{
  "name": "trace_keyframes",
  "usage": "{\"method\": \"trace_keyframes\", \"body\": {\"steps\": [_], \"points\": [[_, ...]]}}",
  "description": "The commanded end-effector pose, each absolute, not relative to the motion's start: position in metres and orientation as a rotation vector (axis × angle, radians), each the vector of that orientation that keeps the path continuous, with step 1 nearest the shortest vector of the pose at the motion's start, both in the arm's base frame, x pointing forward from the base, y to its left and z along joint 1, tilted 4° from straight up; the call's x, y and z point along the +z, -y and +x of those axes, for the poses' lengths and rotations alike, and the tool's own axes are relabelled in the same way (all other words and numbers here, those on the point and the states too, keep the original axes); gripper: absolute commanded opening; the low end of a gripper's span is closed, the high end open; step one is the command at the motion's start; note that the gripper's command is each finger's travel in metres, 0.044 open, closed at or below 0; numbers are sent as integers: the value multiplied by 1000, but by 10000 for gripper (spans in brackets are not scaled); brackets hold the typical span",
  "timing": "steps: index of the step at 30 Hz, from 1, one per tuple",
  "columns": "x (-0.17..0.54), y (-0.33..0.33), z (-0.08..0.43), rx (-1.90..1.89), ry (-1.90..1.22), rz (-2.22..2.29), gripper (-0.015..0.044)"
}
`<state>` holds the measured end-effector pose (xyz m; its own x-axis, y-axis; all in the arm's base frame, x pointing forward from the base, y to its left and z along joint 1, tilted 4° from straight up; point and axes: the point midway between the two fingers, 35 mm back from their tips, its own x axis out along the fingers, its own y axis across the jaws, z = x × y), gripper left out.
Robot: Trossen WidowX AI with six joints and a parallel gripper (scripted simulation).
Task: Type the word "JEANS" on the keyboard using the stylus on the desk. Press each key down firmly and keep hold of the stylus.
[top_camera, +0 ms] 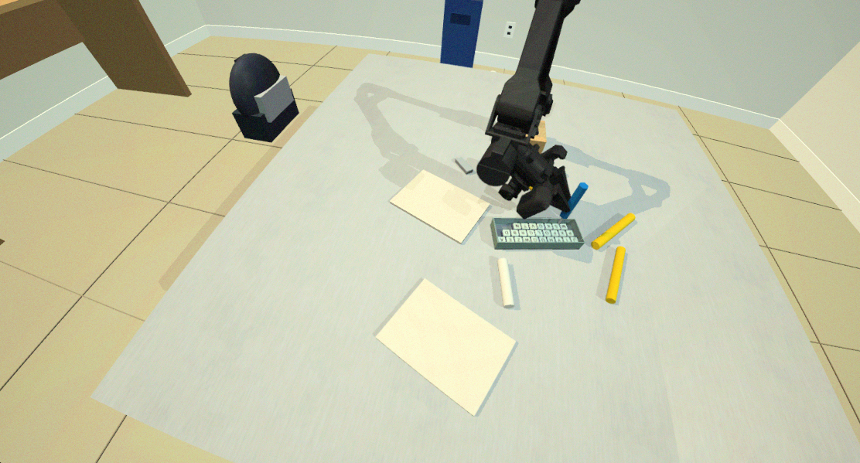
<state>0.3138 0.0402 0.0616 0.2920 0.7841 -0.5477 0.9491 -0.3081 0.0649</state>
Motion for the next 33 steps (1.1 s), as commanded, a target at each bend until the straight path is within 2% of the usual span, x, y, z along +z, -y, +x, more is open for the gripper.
{"method": "trace_keyframes", "body": {"steps": [1, 33], "points": [[59, -40, 314, -598, -1560, 2193, 81], [48, -39, 314, -598, -1560, 2193, 81]]}}
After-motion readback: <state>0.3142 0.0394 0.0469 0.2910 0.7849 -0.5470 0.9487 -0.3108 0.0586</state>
